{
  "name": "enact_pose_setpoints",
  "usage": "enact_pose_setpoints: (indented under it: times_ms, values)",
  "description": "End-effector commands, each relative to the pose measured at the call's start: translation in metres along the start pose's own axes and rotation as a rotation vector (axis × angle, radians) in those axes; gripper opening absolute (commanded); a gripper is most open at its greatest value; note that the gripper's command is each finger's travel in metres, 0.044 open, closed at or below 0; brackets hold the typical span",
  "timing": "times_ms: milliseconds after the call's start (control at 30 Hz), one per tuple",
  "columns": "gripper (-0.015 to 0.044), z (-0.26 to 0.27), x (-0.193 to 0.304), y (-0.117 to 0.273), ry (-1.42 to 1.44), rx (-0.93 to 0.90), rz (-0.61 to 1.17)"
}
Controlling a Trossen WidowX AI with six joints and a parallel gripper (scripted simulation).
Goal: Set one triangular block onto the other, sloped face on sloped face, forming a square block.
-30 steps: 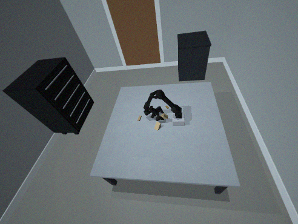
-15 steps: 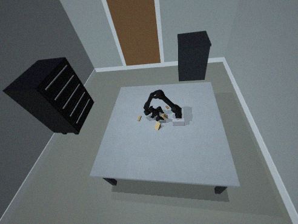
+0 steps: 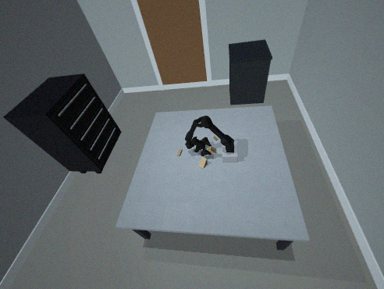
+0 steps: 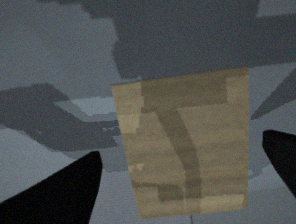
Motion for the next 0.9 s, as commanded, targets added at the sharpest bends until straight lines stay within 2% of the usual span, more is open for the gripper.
enact_pose_setpoints:
  times_ms: [0, 467, 733, 867]
  values:
    - [0.044, -0.0005, -0.0006, -0.0014, 0.003, 0.004, 0.005]
    - [0.044, -0.0005, -0.0006, -0.0014, 0.003, 0.004, 0.005]
    - [0.023, 0.0, 0.0, 0.0, 0.0, 0.0, 0.0]
    - [0.0203, 0.0, 0.0, 0.0, 0.0, 0.0, 0.0]
Point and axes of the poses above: the point midway between the two fingers, 35 mm back from their tips, its own y axis back along the fingers, its own z axis across the jaws, x = y × z, the point moved 10 cm from there along y, back along the fingers, and after that the axes turned 10 degrees about y, right-handed, at the moved point
